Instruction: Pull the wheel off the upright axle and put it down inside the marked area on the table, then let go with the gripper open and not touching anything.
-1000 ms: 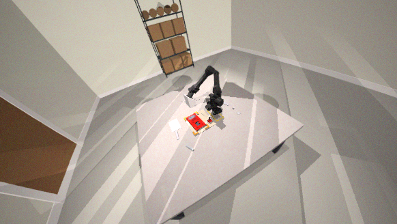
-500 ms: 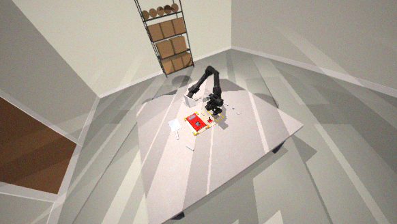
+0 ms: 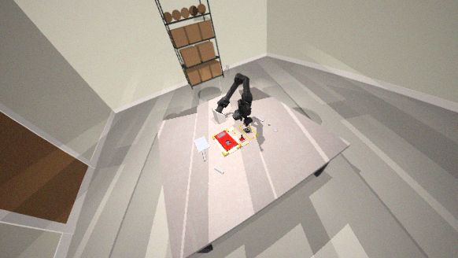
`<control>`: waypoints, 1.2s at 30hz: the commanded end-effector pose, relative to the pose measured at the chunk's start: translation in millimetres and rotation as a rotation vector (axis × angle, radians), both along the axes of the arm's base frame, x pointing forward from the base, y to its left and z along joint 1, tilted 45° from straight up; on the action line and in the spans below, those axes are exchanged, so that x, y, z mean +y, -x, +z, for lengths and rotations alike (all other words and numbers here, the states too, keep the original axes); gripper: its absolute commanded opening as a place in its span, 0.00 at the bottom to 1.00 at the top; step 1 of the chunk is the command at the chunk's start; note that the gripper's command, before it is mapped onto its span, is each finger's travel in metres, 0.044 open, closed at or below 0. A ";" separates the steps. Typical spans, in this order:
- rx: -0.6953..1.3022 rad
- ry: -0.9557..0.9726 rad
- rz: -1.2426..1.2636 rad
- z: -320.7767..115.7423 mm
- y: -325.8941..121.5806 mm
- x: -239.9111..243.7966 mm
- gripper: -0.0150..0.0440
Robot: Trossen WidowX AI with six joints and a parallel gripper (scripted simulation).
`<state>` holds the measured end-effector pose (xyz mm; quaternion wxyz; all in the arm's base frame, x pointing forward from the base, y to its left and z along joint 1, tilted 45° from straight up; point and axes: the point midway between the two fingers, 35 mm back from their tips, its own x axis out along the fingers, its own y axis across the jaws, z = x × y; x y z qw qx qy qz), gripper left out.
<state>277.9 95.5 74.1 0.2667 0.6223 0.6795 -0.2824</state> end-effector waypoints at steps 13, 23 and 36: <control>-0.001 -0.003 -0.001 11.6 54.2 -45.1 1.00; -0.001 -0.003 -0.001 11.6 54.2 -45.1 1.00; -0.001 -0.003 -0.001 11.6 54.2 -45.1 1.00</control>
